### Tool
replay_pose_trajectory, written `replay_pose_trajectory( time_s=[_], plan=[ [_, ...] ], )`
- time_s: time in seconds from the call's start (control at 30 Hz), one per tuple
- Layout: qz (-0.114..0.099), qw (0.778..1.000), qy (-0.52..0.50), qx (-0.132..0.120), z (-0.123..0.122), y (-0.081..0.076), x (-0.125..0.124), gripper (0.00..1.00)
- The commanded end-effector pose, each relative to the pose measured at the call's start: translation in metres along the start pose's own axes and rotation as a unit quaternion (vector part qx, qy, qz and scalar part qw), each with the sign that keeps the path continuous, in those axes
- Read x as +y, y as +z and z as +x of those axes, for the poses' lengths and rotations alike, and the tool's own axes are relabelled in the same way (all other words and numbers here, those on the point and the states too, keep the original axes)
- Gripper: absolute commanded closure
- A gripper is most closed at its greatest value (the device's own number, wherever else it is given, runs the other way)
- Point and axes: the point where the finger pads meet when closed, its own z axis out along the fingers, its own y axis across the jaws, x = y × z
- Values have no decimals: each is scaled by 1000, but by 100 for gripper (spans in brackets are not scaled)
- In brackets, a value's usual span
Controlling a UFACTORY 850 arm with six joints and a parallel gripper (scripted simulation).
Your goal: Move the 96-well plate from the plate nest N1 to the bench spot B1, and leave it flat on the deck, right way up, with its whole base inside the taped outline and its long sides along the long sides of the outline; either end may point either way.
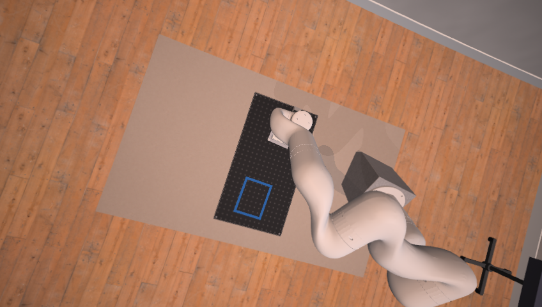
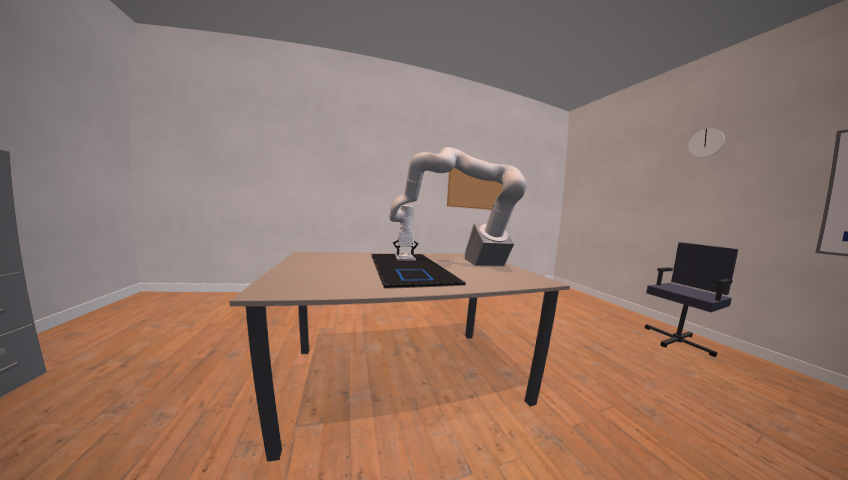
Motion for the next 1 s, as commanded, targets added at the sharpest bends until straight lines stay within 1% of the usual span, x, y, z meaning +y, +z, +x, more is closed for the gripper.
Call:
replay_pose_trajectory(
  time_s=[0.0,0.37,0.97],
  plan=[
    [1,1000,0,0,0,-1,-1,100],
    [1,1000,0,0,0,-1,-1,100],
    [1,1000,0,0,0,-12,-1,100]
  ],
)
